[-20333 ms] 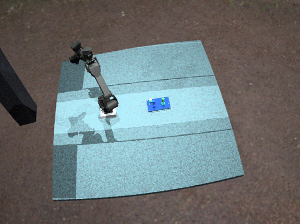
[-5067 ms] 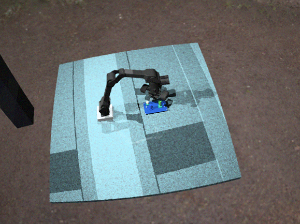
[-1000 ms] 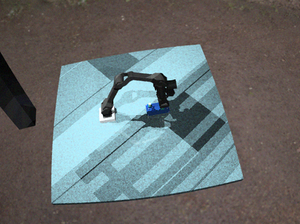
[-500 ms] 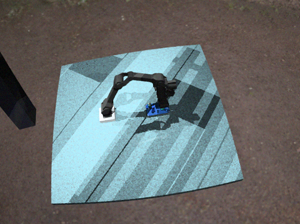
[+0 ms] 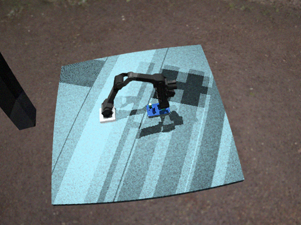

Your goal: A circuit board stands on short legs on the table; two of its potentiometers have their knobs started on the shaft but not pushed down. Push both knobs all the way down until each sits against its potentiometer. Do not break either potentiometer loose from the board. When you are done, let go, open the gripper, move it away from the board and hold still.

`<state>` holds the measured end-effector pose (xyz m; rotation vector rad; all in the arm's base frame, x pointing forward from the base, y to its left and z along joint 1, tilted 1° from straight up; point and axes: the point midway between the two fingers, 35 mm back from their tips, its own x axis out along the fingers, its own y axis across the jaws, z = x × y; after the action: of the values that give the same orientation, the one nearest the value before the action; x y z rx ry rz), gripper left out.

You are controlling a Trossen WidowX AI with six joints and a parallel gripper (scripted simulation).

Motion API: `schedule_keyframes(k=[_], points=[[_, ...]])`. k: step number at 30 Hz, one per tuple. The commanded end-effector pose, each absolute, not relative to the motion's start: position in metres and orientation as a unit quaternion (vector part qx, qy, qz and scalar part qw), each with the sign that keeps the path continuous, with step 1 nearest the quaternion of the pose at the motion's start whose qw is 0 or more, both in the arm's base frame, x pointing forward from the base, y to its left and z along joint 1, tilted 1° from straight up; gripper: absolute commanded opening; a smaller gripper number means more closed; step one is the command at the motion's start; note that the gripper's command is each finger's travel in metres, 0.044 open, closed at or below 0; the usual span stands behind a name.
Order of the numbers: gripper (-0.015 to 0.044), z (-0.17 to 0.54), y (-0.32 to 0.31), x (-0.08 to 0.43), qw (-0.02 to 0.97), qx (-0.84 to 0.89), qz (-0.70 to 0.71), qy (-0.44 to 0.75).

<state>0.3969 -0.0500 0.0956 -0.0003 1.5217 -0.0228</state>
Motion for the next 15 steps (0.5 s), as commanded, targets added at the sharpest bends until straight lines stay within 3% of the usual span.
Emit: schedule_keyframes(k=[1, 15], points=[[0.0, 0.082, -0.0509, 0.3981, 0.721, 0.0, -0.012, 0.693], [0.0, 0.076, -0.051, 0.3983, 0.721, 0.0, -0.012, 0.693]])
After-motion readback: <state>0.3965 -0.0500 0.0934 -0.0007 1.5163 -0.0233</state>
